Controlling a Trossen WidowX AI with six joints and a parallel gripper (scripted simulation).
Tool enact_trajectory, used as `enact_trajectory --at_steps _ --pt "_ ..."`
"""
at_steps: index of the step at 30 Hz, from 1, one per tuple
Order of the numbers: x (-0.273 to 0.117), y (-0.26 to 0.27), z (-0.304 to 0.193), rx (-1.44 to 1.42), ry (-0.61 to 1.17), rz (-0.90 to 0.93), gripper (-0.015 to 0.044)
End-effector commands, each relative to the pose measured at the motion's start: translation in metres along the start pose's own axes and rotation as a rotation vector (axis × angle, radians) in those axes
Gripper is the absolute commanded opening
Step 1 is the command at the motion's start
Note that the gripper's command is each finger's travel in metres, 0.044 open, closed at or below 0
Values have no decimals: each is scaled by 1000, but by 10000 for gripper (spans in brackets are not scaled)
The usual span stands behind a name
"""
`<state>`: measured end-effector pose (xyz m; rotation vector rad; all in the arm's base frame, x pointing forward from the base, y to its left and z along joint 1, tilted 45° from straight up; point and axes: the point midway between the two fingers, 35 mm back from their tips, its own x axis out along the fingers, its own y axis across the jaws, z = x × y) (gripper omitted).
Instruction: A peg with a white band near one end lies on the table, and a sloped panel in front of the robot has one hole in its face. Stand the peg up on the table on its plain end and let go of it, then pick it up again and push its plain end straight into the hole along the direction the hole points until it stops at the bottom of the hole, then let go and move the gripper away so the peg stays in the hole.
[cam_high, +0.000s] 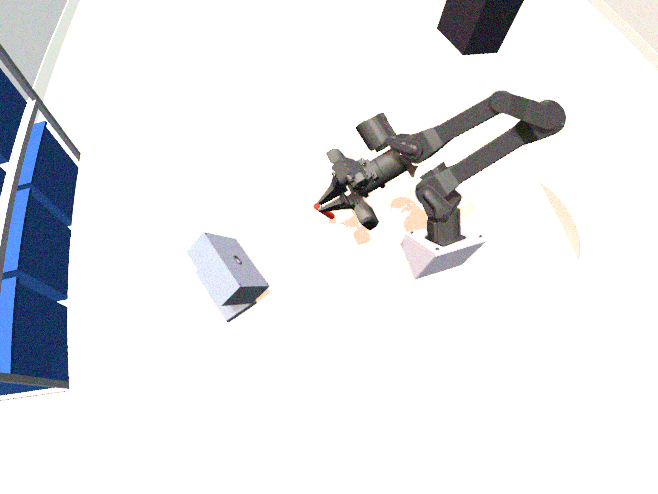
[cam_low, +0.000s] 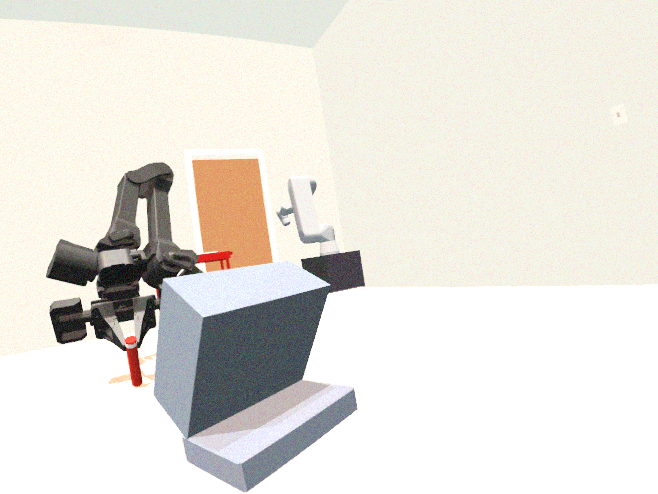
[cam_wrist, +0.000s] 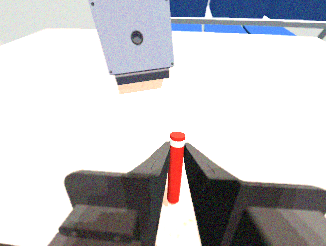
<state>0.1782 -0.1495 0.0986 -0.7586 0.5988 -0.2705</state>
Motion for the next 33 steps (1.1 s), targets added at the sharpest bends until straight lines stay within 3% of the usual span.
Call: enact_trajectory --at_steps 1,33 --pt "-2 0 -1 -6 -35 -2 50" --pt "-19 2 -15 -8 -310 2 50"
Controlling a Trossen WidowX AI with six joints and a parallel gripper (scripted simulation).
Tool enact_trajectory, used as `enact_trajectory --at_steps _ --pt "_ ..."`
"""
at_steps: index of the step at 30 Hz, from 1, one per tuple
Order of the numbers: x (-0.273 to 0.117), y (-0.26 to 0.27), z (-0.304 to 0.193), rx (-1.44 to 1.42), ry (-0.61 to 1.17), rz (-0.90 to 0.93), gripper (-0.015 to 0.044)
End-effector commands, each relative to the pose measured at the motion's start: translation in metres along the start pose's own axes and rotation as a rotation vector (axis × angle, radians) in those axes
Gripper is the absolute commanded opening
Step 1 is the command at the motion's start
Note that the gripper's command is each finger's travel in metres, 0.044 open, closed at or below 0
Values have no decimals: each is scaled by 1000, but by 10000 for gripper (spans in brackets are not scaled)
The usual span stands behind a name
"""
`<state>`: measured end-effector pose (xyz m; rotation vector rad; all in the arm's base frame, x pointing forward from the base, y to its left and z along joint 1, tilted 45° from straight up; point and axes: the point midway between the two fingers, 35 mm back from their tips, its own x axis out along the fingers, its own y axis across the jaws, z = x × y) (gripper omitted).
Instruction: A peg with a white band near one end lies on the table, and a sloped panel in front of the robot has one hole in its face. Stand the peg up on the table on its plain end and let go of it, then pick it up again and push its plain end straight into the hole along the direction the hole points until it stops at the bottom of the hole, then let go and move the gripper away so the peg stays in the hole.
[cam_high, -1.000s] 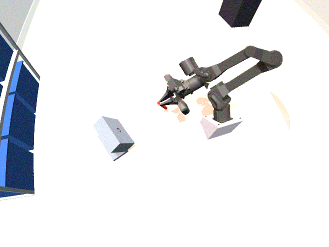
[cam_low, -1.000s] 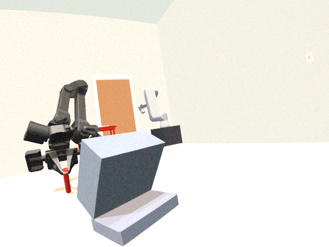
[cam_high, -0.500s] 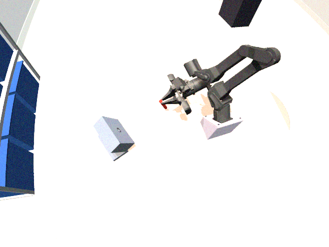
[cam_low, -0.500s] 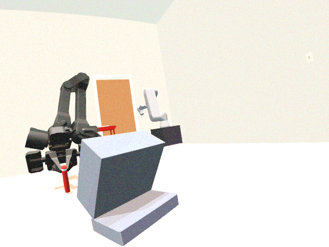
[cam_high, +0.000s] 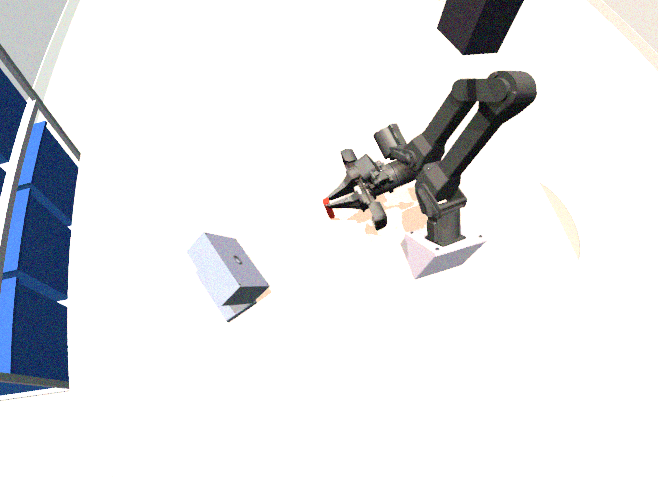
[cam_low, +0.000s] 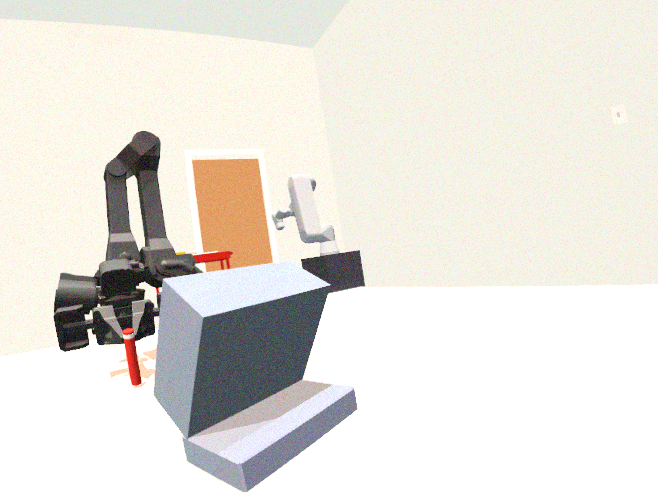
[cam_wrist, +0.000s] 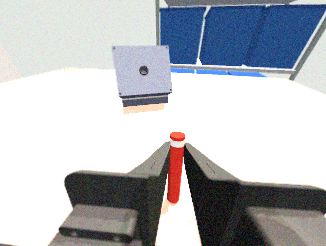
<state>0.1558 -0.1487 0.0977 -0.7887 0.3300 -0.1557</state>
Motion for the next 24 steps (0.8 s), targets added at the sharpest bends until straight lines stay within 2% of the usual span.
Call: enact_trajectory --at_steps 1,11,24 --pt "-2 1 -1 1 -33 2 50" --pt "-8 2 -5 2 -120 3 50" --pt "-7 2 -9 6 -96 2 50"
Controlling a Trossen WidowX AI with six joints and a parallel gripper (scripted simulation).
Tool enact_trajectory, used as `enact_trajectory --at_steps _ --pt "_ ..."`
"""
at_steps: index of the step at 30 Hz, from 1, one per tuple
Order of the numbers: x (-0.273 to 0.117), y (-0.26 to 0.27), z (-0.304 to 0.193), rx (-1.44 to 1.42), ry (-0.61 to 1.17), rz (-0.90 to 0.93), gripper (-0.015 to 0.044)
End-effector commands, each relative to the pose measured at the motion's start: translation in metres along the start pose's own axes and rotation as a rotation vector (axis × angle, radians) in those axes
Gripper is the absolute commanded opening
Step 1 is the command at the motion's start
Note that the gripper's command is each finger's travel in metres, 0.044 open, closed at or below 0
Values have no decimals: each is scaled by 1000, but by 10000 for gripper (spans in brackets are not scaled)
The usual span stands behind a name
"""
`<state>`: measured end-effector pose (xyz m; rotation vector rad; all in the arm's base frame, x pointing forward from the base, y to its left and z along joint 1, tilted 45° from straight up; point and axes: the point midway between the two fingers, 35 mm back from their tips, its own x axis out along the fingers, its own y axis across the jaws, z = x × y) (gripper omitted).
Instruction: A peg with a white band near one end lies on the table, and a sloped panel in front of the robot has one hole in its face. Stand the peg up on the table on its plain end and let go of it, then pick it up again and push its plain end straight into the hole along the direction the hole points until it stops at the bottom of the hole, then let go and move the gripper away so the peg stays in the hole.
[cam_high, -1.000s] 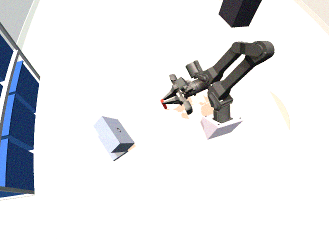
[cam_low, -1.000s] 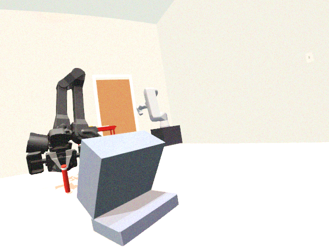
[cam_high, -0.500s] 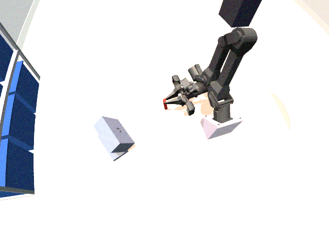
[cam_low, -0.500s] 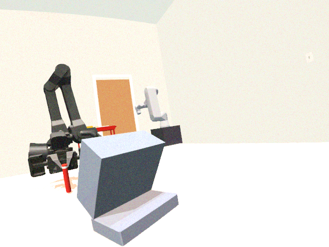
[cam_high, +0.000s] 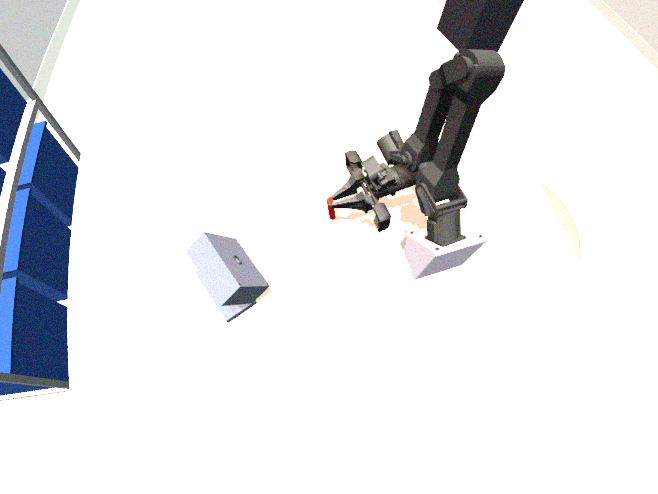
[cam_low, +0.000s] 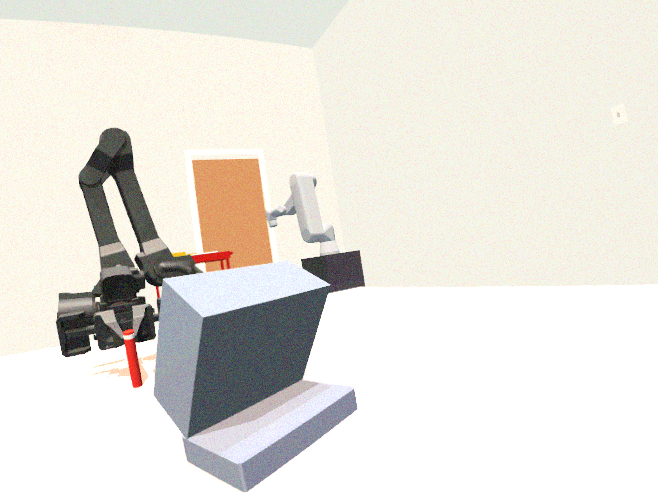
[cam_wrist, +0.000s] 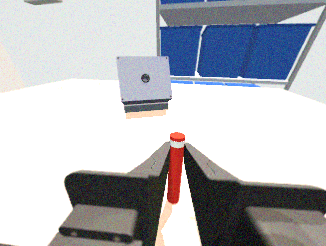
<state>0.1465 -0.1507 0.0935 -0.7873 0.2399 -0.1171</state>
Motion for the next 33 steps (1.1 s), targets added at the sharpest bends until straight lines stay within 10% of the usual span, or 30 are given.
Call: enact_trajectory --at_steps 1,33 --pt "0 0 -2 0 0 0 50" --pt "-6 2 -6 -21 -43 3 50"
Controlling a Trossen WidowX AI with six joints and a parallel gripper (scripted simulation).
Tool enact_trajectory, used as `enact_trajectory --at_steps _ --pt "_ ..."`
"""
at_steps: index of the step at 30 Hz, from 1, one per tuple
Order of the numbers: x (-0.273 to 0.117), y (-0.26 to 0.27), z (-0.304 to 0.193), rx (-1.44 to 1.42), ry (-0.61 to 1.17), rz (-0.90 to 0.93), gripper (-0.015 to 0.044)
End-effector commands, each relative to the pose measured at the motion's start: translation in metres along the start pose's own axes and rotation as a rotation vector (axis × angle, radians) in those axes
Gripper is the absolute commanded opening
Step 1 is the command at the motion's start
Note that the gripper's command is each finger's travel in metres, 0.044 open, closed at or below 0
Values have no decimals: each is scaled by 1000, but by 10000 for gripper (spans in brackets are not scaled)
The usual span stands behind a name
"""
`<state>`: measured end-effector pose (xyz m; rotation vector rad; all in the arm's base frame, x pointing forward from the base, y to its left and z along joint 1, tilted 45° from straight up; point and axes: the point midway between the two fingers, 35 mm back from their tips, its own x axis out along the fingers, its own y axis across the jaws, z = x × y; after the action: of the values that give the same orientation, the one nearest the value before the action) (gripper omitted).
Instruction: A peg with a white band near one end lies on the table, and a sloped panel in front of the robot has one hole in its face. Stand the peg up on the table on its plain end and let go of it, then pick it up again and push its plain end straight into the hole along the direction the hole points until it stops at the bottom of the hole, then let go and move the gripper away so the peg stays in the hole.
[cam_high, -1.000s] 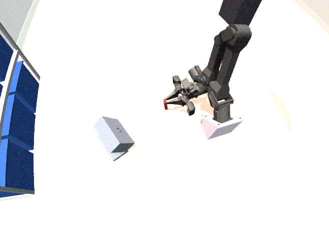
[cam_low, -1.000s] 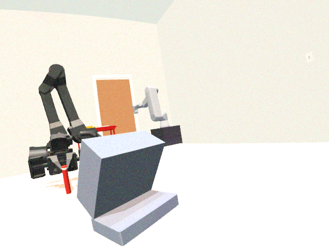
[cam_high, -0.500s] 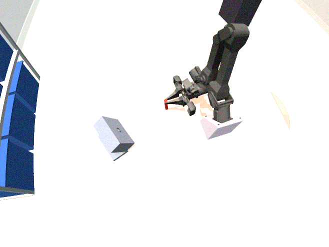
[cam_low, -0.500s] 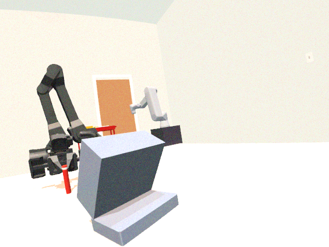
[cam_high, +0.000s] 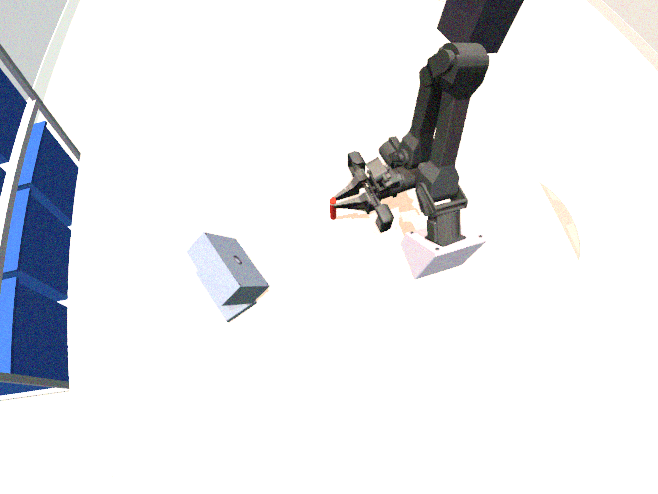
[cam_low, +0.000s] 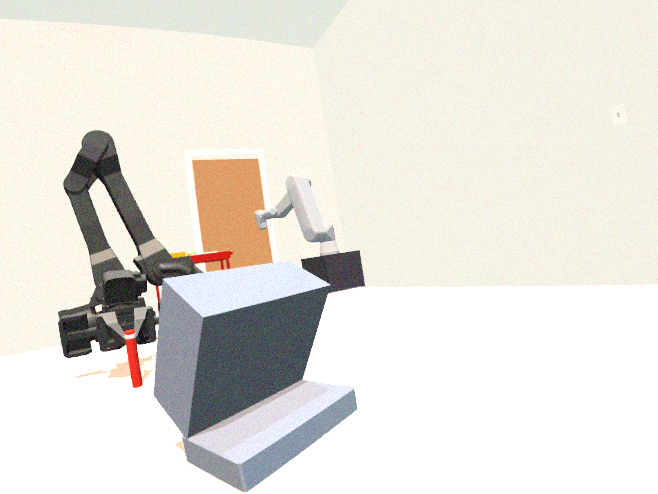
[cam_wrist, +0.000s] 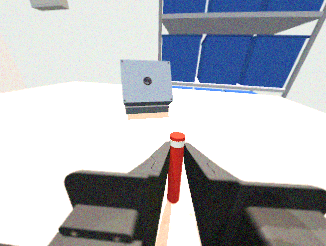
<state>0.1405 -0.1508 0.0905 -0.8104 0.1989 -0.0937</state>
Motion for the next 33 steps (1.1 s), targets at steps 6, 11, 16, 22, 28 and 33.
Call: enact_trajectory --at_steps 6,11,16,22,28,33 --pt "-2 0 -3 -3 -10 0 50" --pt "-3 0 -3 -6 -21 0 50" --pt "-3 1 -4 -8 -32 -1 50" --pt "-4 1 -4 -10 -45 -2 50" --pt "-4 1 -2 -10 -54 -4 130" --pt "-4 1 -2 -10 -54 -4 130"
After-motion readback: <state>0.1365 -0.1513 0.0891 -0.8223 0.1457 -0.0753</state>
